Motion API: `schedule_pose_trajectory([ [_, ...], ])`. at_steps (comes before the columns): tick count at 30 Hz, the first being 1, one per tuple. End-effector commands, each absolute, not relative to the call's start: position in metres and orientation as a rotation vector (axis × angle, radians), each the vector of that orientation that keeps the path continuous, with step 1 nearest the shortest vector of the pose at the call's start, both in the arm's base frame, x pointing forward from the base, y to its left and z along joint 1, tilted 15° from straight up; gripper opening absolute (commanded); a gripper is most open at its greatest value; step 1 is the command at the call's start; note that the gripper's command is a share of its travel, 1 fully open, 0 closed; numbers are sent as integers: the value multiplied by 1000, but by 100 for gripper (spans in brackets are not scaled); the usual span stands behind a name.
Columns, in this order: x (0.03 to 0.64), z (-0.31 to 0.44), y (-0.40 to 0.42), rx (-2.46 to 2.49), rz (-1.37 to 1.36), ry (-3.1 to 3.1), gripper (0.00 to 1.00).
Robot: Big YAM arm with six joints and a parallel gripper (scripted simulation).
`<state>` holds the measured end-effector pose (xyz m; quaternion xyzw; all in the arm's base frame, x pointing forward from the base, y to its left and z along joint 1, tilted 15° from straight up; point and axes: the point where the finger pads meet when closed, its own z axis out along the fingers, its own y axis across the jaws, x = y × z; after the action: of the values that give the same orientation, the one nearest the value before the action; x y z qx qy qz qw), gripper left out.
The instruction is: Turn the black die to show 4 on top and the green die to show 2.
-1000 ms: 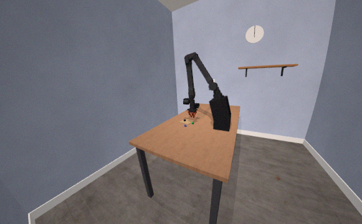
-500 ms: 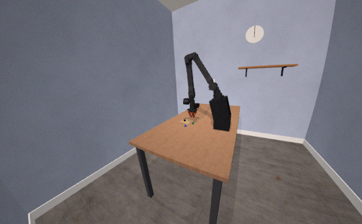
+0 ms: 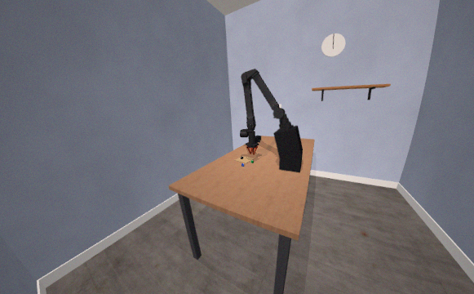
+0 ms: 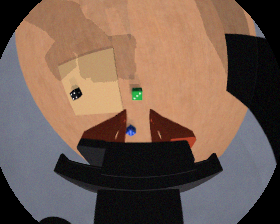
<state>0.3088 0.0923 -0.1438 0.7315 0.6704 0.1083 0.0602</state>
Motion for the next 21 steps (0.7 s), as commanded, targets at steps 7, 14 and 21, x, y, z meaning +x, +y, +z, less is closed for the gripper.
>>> schedule_pose_trajectory([
  [7, 315, -149, 95, 2216, 341, 2012, 33],
  [14, 316, -156, 96, 2215, 341, 2014, 33],
  [21, 318, -167, 97, 2214, 340, 2015, 33],
])
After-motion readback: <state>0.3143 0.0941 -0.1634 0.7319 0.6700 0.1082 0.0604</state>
